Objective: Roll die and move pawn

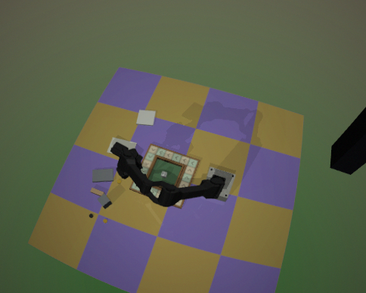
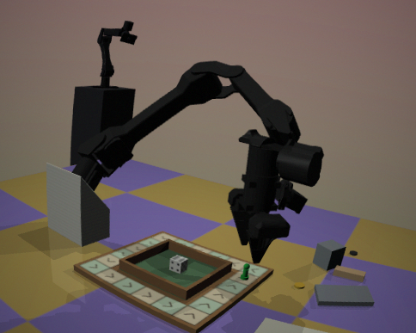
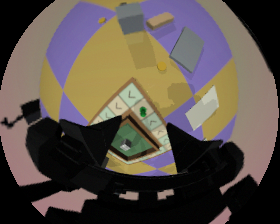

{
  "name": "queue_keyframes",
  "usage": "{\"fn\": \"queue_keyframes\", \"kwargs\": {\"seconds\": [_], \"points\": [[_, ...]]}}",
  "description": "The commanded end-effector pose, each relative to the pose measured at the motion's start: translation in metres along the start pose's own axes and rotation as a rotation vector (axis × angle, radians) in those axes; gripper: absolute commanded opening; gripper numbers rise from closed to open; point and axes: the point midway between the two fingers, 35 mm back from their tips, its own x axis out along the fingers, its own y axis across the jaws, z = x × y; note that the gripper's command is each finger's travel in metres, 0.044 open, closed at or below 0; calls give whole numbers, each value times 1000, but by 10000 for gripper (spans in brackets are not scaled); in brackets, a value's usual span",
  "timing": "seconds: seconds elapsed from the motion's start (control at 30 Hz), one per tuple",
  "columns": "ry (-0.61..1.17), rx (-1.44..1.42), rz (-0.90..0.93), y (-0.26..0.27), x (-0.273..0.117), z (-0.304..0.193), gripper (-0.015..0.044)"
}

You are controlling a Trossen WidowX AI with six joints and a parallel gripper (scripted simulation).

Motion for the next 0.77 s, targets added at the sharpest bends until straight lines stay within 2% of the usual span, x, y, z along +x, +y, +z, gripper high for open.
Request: {"fn": "queue_keyframes", "kwargs": {"seconds": [0.0, 0.2, 0.4, 0.43, 0.73], "points": [[10, 3, 5, 3, -7, -3, 440], [31, 270, -33, 17, -57, -85, 440], [32, 589, -23, 69, -87, -173, 440], [25, 445, -45, 37, -80, -134, 440], [25, 445, -45, 37, -80, -134, 440]]}}
